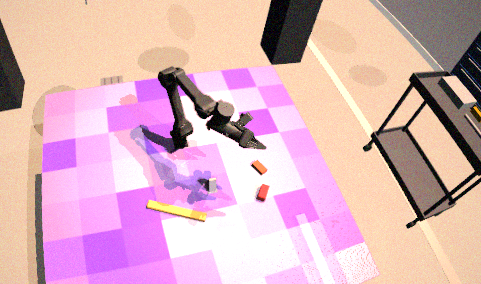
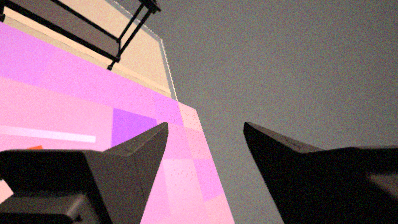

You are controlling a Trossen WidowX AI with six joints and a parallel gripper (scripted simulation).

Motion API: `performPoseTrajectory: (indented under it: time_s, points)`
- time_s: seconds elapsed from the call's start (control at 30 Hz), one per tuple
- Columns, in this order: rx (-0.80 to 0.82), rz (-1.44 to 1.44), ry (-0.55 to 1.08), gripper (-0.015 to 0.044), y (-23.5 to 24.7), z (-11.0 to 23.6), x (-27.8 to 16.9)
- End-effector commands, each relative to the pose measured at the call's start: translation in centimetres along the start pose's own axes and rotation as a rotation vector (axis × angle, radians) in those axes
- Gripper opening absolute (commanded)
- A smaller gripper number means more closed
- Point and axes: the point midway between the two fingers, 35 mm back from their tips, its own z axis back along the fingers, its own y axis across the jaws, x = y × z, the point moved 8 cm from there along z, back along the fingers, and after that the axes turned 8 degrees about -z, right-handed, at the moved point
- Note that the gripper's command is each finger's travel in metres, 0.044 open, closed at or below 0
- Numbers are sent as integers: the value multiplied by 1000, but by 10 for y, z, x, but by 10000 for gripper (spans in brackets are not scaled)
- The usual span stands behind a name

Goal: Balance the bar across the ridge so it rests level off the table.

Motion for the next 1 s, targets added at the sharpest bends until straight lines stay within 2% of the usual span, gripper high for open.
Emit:
performPoseTrajectory:
  time_s: [0.0, 0.47, 0.97]
  points:
    - [-4, -24, 95, 315, -10, -4, -15]
    - [39, -159, 495, 315, -37, -8, -92]
    - [165, -307, 879, 315, -52, 12, -170]
